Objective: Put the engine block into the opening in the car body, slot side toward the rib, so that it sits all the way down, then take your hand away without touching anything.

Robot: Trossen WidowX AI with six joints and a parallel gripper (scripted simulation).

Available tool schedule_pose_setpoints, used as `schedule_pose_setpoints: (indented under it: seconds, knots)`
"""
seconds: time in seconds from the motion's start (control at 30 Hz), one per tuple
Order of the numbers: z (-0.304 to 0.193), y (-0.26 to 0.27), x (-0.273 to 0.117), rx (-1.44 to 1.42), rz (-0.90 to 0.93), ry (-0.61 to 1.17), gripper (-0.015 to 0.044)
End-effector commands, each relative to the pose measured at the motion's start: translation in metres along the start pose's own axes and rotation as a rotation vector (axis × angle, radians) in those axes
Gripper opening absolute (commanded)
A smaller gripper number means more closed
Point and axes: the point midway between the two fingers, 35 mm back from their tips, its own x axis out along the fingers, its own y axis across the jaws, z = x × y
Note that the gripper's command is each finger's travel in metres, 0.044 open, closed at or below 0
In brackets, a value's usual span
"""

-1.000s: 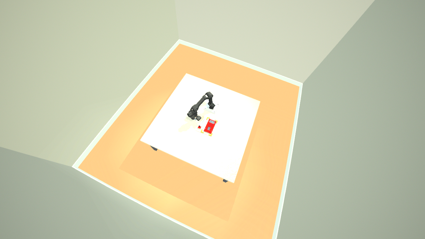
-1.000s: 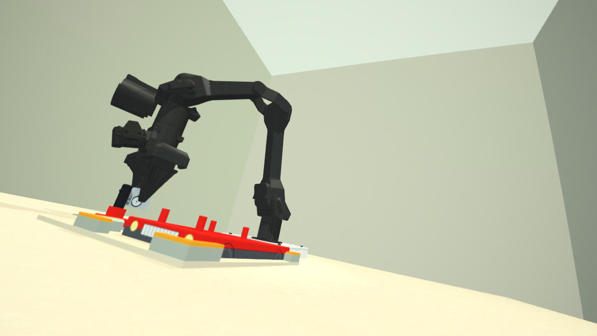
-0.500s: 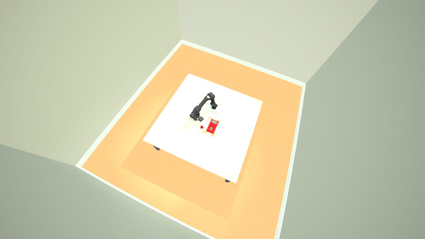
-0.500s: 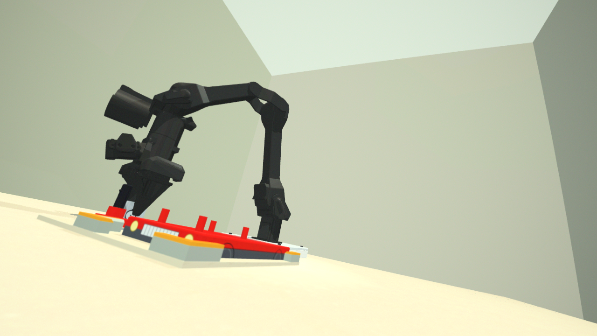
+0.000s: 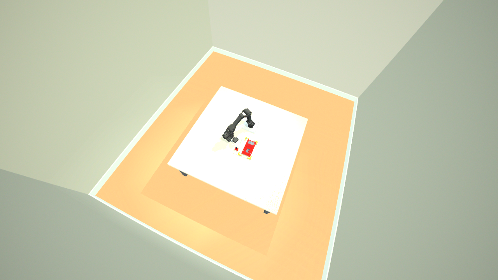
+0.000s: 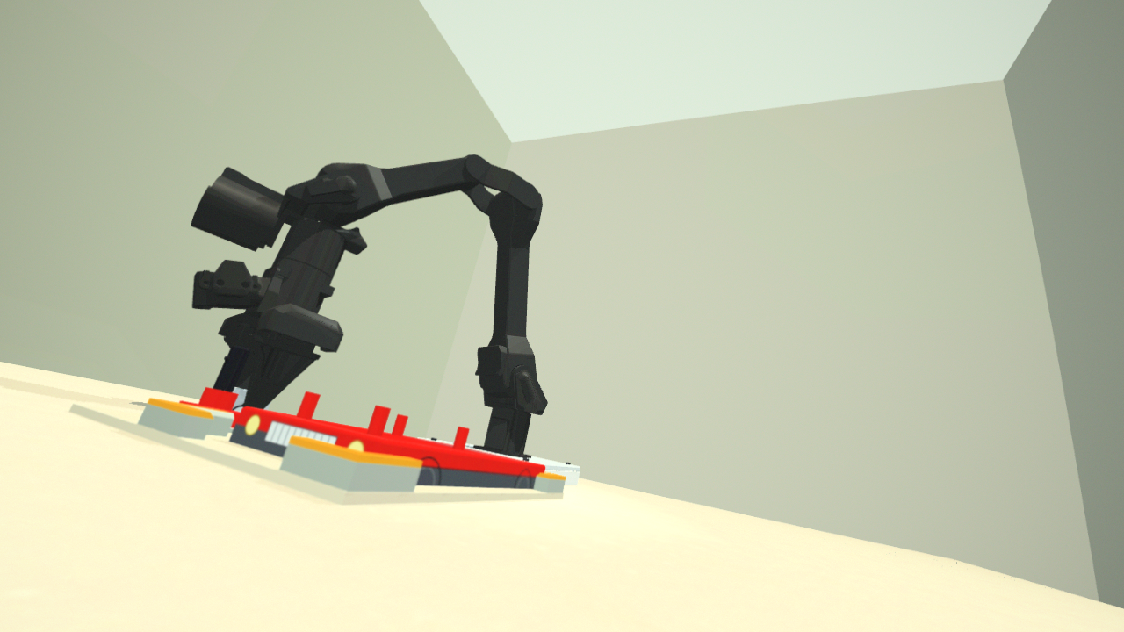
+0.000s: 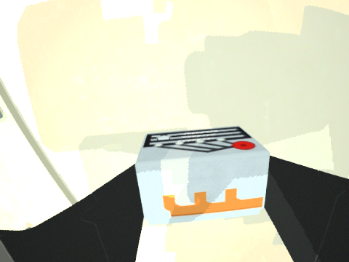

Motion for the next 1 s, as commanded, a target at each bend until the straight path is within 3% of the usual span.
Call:
schedule_pose_setpoints:
  seconds: [0.0, 0.43, 0.63, 0.97]
  knots:
    - [0.0, 0.0, 0.0, 0.0, 0.0, 0.0, 0.0105]
    - [0.0, 0.0, 0.0, 0.0, 0.0, 0.0, 0.044]
    - [0.0, 0.0, -0.002, 0.0, 0.002, 0.003, 0.044]
    - [0.001, 0.0, -0.042, -0.001, 0.004, 0.006, 0.044]
